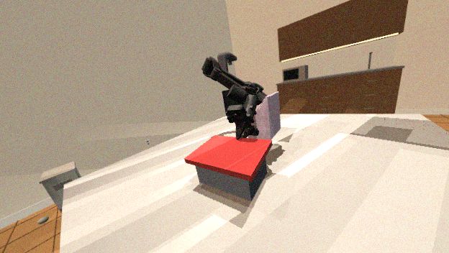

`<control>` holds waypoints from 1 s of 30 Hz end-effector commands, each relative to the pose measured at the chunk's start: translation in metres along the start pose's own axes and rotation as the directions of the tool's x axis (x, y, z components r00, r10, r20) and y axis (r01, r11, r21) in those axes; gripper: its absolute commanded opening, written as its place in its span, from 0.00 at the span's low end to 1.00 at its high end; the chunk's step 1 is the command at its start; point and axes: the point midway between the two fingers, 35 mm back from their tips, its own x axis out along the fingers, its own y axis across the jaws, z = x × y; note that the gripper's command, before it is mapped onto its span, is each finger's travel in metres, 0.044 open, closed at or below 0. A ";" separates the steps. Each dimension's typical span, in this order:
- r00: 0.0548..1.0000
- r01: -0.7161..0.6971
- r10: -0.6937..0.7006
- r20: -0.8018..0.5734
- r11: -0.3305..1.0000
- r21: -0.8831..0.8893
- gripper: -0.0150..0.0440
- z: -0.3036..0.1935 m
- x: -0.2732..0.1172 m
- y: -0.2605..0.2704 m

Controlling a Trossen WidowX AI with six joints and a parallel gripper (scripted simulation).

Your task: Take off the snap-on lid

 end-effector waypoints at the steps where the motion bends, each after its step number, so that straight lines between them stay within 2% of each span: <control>1: 1.000 -0.003 0.003 0.000 1.000 0.003 0.25 0.000 -0.002 0.002; 30: 1.000 -0.005 0.005 0.000 1.000 0.000 0.25 0.000 -0.001 0.004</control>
